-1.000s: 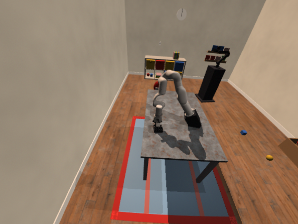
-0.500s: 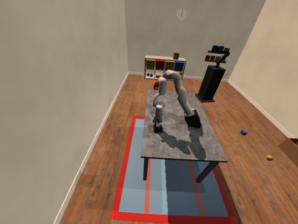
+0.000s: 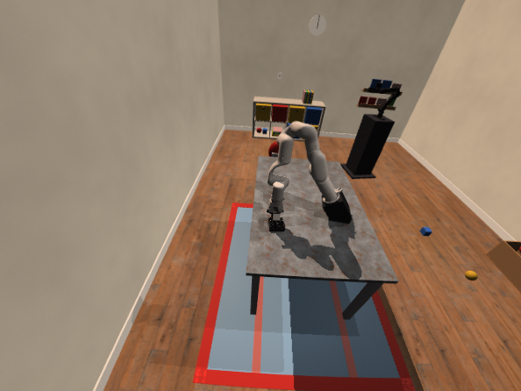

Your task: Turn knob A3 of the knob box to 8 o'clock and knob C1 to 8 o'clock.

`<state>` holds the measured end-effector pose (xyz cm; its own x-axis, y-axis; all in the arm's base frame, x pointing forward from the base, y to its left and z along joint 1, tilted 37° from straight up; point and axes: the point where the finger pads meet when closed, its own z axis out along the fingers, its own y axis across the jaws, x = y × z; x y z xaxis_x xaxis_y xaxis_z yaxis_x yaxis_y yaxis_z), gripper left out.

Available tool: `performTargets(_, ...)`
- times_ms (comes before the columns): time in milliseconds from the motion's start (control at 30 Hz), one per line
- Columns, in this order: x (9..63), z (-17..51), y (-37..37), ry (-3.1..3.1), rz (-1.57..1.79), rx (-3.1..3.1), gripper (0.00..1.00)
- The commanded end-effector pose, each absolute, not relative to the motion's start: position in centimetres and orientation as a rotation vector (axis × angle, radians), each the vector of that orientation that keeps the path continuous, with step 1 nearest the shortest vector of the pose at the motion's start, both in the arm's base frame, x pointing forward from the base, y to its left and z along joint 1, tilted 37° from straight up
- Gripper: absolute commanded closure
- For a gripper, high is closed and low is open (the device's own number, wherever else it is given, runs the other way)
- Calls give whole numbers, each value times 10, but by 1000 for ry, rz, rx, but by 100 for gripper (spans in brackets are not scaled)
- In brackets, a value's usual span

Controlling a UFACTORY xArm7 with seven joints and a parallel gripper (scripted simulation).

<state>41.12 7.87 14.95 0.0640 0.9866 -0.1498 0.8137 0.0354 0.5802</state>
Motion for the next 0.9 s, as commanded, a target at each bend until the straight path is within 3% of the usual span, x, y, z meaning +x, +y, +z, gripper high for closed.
performTargets(0, 406, 159, 81, 1791, 428, 1818, 81)
performTargets(833, 394, 175, 84, 1791, 428, 1818, 81)
performTargets(867, 394, 175, 84, 1791, 428, 1818, 0)
